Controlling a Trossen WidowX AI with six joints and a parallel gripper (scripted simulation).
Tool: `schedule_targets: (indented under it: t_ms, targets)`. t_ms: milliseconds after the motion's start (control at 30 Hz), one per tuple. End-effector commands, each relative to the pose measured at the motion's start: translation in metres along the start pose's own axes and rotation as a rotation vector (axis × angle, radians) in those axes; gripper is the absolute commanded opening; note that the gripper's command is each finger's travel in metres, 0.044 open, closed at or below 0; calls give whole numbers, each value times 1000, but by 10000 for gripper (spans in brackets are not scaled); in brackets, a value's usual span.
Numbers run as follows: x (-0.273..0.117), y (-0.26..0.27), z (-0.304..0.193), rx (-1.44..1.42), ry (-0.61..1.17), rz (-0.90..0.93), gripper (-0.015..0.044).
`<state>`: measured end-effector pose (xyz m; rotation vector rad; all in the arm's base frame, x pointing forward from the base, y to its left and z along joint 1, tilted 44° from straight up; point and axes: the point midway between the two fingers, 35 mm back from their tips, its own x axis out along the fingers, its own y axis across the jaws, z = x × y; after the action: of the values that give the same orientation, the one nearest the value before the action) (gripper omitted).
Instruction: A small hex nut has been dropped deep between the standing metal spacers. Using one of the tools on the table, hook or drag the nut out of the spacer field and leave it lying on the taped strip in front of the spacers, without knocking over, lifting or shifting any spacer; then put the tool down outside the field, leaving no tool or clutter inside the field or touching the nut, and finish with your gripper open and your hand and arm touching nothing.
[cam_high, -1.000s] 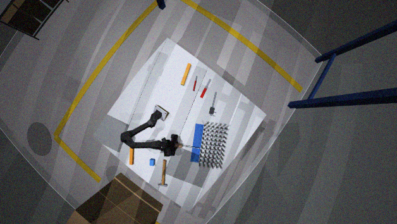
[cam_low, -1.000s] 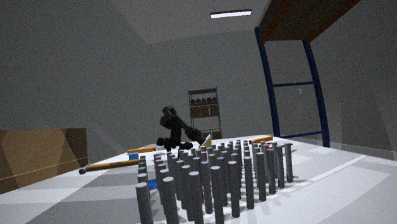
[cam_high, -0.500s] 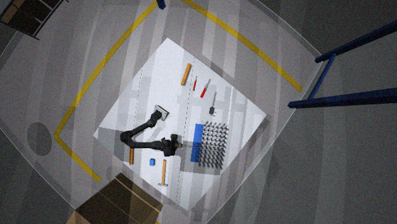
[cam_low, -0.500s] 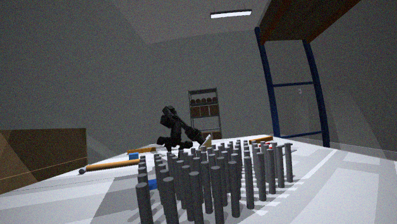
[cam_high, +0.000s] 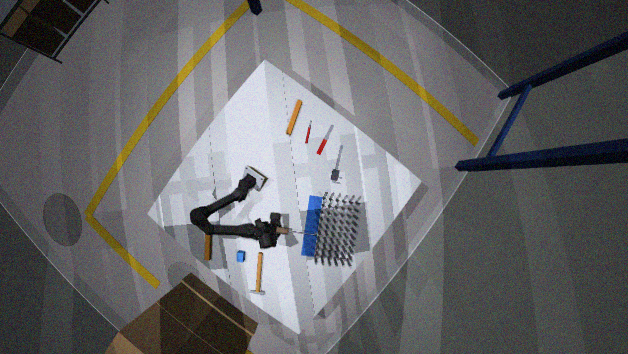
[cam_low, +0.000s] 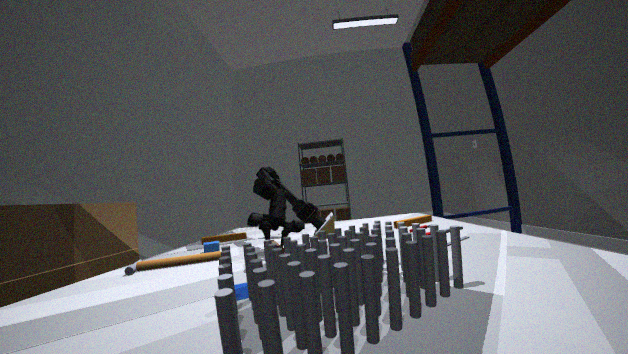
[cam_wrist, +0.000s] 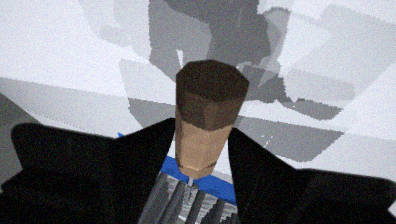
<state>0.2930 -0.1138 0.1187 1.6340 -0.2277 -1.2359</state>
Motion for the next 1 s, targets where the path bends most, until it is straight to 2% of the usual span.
schedule_targets:
  t_ms: [0, 467, 967]
  targets:
    - [-4, 4, 0, 9, 4, 8, 0]
    - [-27, 0, 34, -1, 6, 3, 0]
    - [-65, 17, 5, 12, 2, -24, 0]
